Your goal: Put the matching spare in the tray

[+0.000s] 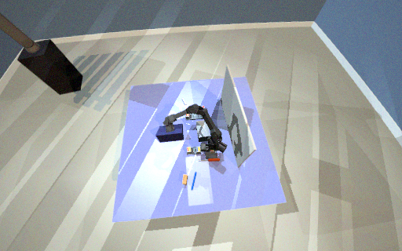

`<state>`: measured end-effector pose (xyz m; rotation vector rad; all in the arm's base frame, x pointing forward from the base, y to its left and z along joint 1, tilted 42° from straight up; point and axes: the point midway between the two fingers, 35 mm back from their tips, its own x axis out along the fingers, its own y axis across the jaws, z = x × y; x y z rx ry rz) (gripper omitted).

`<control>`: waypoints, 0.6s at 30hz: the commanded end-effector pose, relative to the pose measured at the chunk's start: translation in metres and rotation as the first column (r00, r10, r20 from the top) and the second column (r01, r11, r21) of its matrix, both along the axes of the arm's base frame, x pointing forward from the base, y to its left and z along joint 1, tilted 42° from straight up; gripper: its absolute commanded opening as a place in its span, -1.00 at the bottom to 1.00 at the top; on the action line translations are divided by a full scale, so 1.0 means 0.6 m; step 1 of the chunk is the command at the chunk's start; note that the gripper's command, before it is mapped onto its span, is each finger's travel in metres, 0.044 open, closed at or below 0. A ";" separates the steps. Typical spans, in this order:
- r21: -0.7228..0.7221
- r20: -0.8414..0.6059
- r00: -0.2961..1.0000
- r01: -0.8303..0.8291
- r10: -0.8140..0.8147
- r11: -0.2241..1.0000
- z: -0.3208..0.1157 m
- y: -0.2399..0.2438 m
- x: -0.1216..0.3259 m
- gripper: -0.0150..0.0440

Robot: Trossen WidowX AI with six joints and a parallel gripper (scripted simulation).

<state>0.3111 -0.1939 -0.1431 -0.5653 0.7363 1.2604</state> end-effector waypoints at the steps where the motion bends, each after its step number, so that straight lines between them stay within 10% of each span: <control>1: 0.005 -0.002 1.000 0.004 -0.004 1.000 -0.004 0.005 0.000 -0.49; 18: 0.006 -0.001 1.000 0.003 -0.003 1.000 -0.020 0.023 -0.001 -0.49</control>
